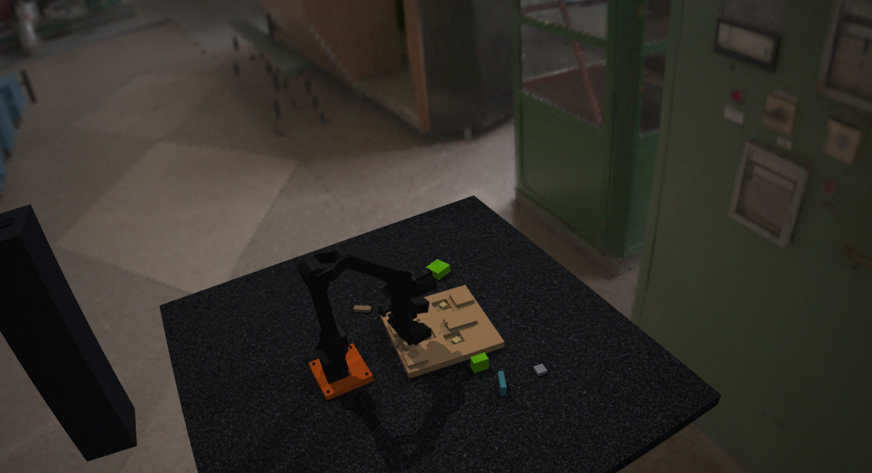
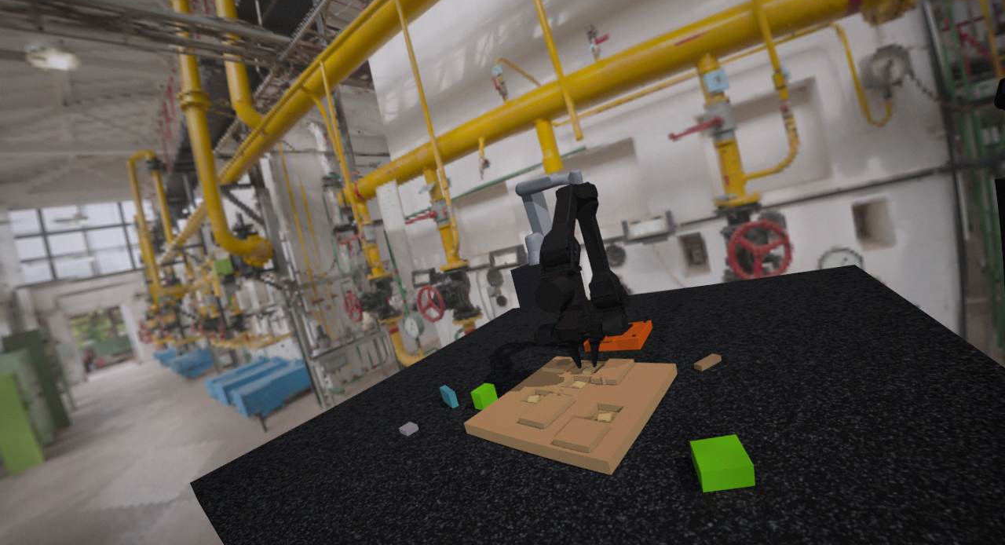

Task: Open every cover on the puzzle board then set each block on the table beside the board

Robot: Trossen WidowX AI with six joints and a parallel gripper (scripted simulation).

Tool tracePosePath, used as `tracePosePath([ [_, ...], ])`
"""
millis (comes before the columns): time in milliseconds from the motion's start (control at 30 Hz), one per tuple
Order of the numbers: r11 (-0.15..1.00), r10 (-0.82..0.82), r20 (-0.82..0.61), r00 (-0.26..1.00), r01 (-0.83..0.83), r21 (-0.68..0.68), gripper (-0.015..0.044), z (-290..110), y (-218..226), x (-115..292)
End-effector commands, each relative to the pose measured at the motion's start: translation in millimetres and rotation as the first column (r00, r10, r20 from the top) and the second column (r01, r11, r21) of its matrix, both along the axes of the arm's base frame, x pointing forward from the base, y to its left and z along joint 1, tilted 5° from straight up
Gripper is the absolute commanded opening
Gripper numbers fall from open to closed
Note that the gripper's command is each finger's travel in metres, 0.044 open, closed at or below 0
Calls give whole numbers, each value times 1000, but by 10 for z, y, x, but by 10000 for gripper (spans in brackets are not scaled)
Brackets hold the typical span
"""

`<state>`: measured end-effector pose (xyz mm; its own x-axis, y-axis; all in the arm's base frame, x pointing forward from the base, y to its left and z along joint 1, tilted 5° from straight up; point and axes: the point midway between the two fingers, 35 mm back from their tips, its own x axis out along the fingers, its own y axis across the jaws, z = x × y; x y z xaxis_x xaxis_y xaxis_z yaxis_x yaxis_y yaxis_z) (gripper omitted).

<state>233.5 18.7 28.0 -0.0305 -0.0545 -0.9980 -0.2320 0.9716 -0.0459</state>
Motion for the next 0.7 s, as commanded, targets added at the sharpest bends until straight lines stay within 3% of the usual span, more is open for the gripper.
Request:
tracePosePath([
  [0, 1000, 2, -3, 1000, -2, 1, 144, -33, -1, -7],
  [433, 1000, 2, -3, 1000, -2, 1, 144, -111, -5, -11],
  [667, 1000, -2, 4, 1000, 2, 0, 97, -86, -4, 6],
])
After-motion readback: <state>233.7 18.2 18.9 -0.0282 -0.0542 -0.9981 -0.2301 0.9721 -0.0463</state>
